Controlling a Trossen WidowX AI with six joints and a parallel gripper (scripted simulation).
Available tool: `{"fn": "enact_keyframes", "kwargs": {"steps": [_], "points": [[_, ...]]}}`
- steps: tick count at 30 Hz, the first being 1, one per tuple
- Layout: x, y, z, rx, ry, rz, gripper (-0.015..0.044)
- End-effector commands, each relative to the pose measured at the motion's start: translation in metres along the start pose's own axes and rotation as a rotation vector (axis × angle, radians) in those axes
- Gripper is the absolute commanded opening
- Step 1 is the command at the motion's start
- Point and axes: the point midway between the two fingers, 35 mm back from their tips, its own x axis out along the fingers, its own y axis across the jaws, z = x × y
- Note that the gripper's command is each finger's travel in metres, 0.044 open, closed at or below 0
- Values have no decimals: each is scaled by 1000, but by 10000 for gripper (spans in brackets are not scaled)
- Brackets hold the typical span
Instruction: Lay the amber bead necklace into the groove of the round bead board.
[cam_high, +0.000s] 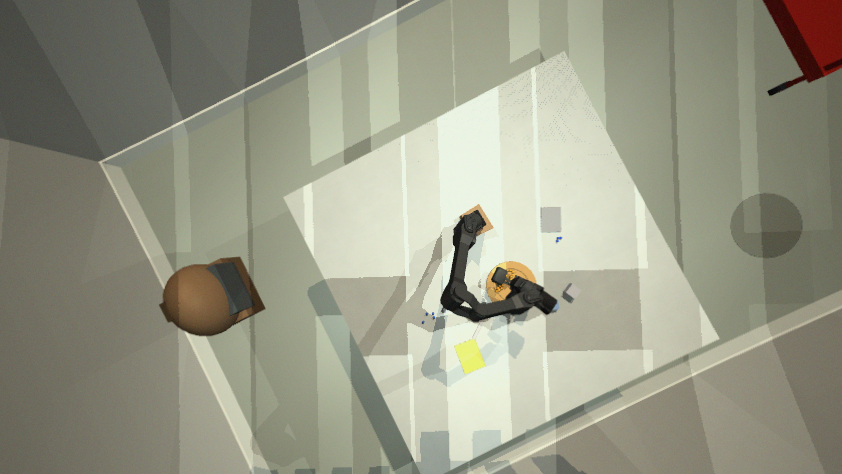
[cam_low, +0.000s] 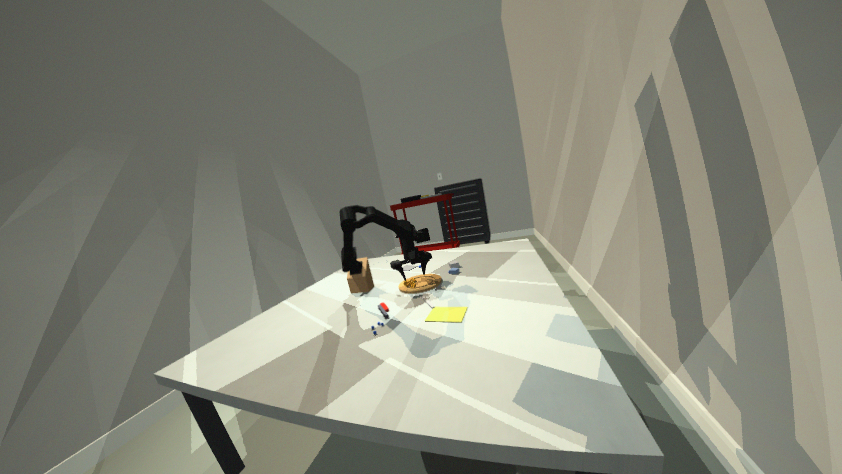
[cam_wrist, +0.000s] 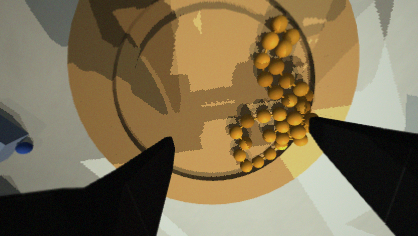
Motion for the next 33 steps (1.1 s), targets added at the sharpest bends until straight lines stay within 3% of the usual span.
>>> {"fn": "enact_keyframes", "kwargs": {"steps": [1, 9, 11, 17, 21, 33], "points": [[-1, 0, -1, 1, 5, 1, 440], [-1, 0, -1, 1, 5, 1, 440], [-3, 0, -4, -83, 5, 2, 387], [-21, -4, -35, -802, 6, 6, 230], [-23, -5, -38, -886, 6, 5, 125], [-8, -5, -38, -886, 5, 5, 120]]}}
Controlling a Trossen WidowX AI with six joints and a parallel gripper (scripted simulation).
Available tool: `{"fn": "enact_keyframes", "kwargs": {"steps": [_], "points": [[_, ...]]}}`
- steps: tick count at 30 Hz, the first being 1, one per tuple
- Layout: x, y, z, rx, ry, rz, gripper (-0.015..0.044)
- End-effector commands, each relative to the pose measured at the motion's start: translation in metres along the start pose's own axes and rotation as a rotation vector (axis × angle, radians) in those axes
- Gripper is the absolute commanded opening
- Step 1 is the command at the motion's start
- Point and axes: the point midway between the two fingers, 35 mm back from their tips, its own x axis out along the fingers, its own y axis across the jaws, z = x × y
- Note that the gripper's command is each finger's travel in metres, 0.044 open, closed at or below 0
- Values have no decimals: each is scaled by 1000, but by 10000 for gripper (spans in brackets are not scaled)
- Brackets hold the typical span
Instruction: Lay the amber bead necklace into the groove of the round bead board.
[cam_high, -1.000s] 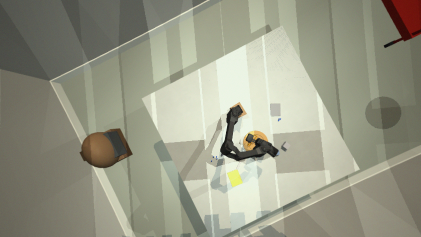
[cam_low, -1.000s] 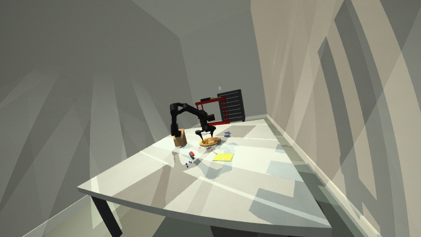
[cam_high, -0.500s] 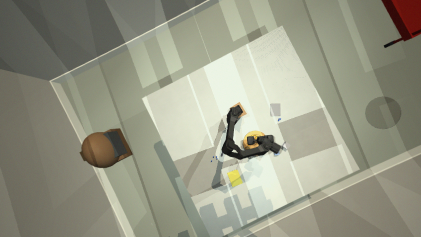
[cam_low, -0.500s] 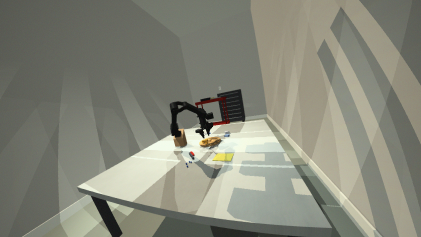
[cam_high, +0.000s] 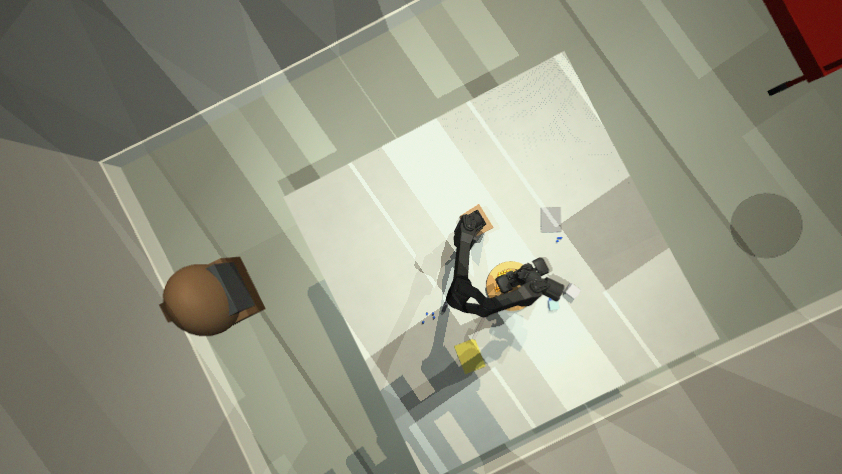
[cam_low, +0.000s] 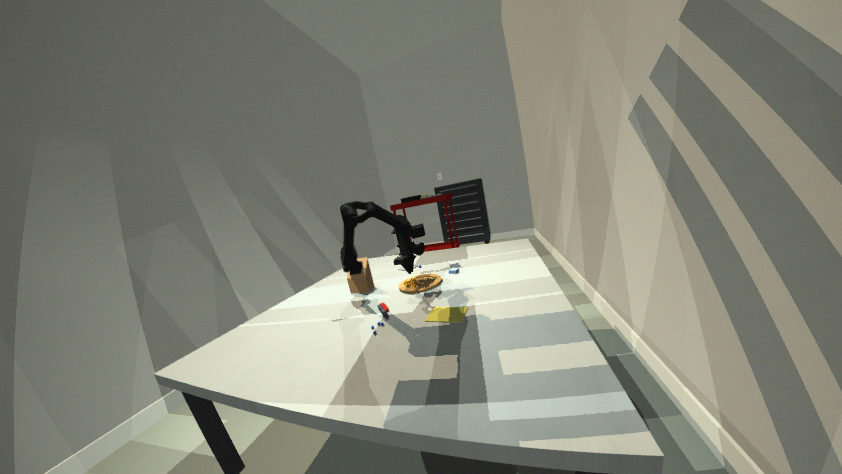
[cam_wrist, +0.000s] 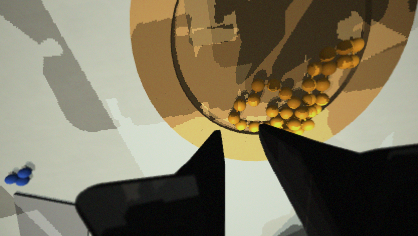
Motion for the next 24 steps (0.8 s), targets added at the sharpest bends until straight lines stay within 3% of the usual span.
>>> {"fn": "enact_keyframes", "kwargs": {"steps": [1, 24], "points": [[10, -1, -2, -7, 6, -4, 120], [34, -1, -2, -7, 5, -5, 120]]}}
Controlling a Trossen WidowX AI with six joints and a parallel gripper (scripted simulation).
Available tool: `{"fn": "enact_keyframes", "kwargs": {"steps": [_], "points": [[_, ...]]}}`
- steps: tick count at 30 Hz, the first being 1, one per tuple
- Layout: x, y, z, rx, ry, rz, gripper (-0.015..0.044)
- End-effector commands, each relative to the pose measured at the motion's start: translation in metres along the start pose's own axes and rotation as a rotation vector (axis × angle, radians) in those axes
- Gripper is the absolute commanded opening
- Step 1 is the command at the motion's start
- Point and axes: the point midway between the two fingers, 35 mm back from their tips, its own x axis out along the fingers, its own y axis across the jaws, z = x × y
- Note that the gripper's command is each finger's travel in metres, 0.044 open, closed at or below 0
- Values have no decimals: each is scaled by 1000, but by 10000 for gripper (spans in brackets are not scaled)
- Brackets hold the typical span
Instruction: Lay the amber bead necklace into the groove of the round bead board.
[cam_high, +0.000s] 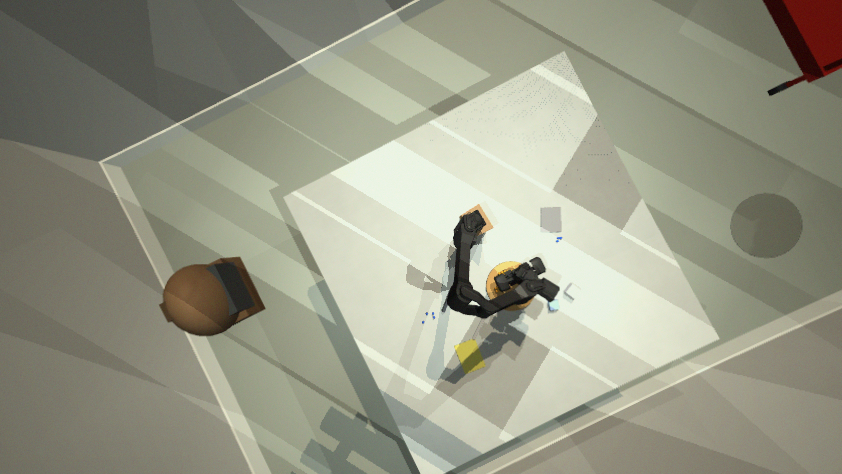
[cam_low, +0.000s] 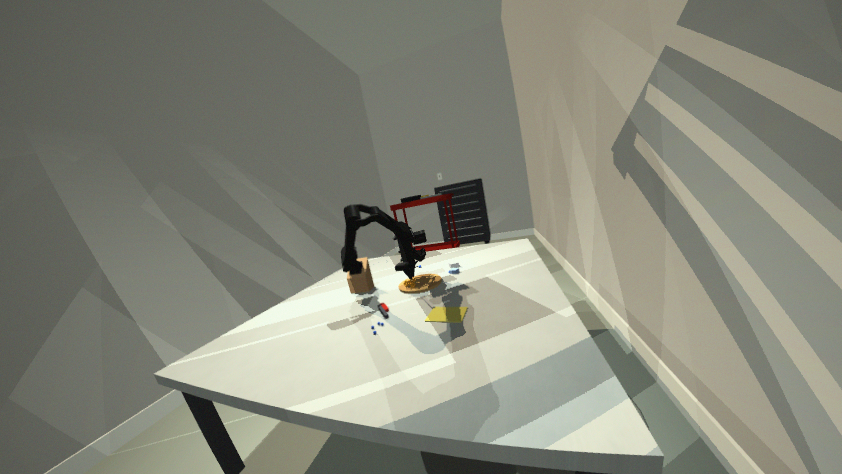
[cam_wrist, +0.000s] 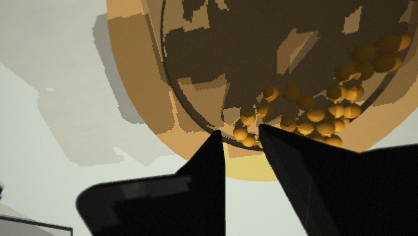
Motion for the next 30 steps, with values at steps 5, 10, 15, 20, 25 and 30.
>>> {"fn": "enact_keyframes", "kwargs": {"steps": [5, 10, 15, 20, 25, 30], "points": [[4, 0, -1, -1, 2, -2, 67], [4, 0, -1, -1, 2, -2, 0], [4, 0, -1, -1, 2, -2, 0], [4, 0, -1, -1, 2, -2, 0], [4, 0, -1, -1, 2, -2, 0], [4, 0, -1, -1, 2, -2, 0]]}}
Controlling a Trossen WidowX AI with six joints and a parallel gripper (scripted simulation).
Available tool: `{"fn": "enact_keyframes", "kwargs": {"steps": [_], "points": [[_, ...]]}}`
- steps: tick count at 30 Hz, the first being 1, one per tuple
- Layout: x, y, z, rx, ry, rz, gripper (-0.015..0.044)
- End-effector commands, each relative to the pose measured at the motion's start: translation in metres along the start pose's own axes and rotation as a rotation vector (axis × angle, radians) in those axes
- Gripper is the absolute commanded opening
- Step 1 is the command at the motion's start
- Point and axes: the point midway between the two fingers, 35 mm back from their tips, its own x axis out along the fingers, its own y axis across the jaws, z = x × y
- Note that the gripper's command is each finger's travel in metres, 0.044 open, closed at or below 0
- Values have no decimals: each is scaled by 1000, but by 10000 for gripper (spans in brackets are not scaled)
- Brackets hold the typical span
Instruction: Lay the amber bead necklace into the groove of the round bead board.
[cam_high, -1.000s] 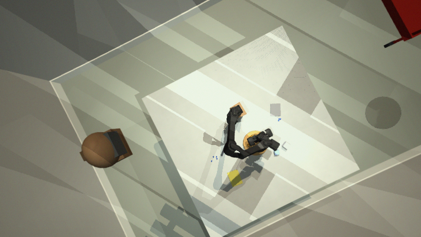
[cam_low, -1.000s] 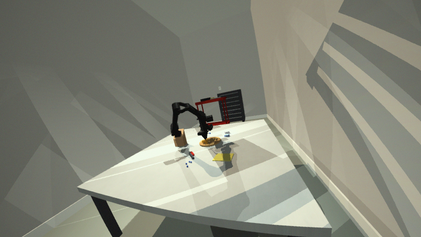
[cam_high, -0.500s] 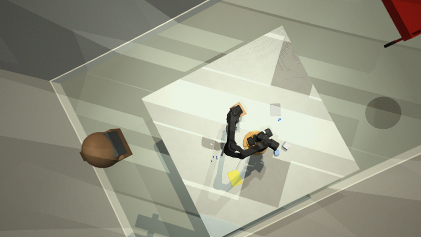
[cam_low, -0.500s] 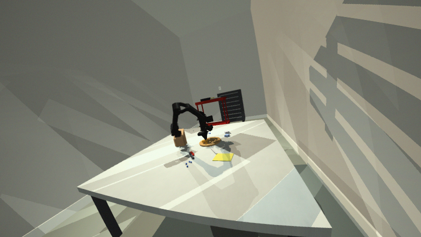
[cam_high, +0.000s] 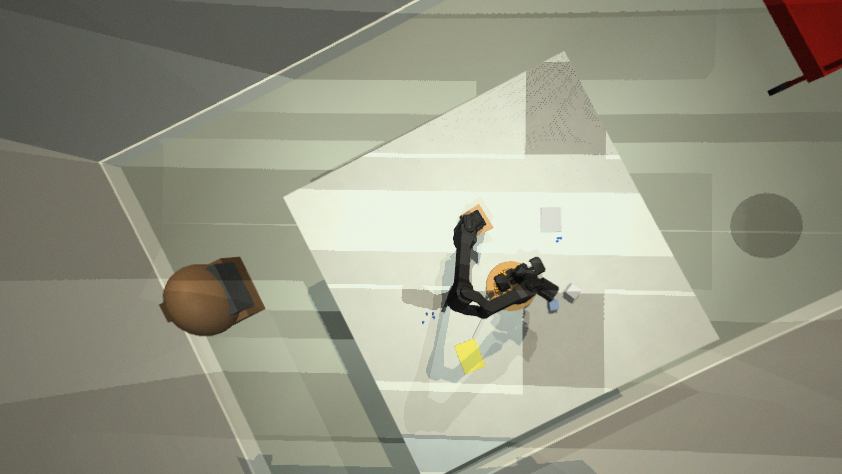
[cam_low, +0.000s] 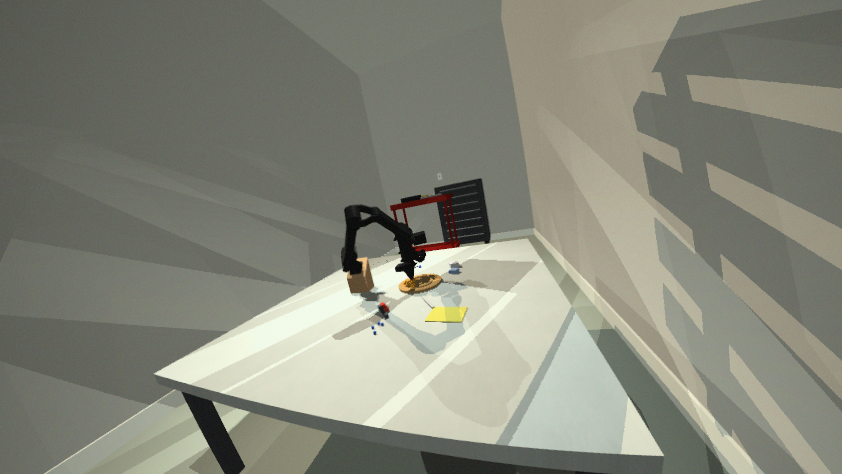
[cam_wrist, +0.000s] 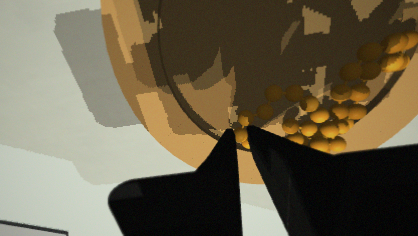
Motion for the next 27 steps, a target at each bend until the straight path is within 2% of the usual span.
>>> {"fn": "enact_keyframes", "kwargs": {"steps": [1, 27], "points": [[-1, 0, 0, 1, -1, 1, 0], [-2, 5, -5, -4, -3, -5, 0]]}}
